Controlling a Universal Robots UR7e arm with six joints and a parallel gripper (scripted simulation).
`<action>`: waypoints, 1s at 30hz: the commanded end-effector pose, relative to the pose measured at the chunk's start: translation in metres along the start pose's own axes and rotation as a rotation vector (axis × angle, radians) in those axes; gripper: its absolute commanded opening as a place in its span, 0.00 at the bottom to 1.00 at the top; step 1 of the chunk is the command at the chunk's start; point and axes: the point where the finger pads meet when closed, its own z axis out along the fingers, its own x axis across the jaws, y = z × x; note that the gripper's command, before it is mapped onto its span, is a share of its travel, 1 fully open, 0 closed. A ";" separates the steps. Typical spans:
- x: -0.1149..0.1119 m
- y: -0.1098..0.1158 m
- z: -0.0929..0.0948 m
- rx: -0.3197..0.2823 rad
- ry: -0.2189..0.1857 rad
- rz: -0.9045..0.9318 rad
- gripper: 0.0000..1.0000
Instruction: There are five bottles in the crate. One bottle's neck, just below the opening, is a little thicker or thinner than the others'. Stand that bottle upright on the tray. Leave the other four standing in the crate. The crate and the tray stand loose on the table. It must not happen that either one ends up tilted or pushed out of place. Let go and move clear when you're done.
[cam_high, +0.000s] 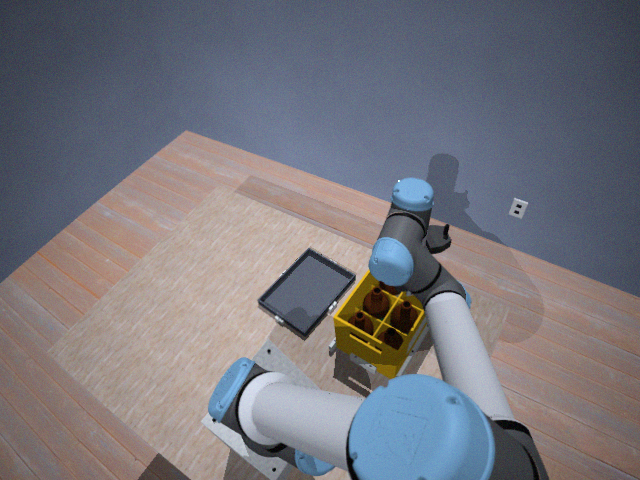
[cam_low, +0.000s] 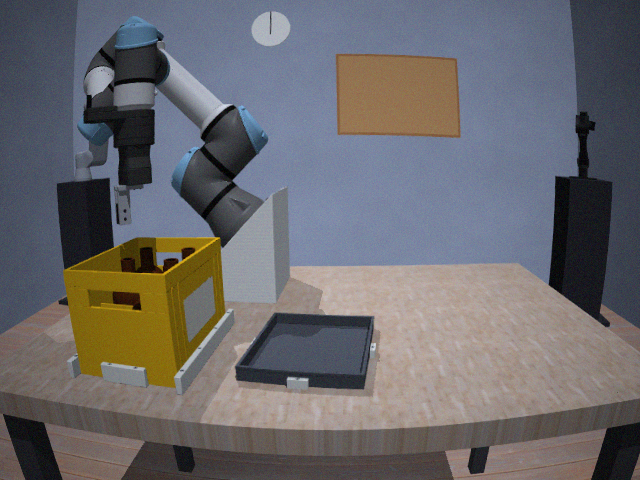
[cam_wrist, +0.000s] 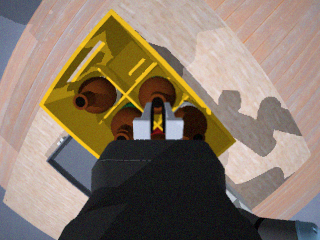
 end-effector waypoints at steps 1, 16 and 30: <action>0.000 0.000 0.000 0.001 -0.001 0.000 0.00; 0.000 0.000 0.000 0.001 -0.001 0.000 0.00; 0.000 0.000 0.000 0.001 -0.001 0.000 0.00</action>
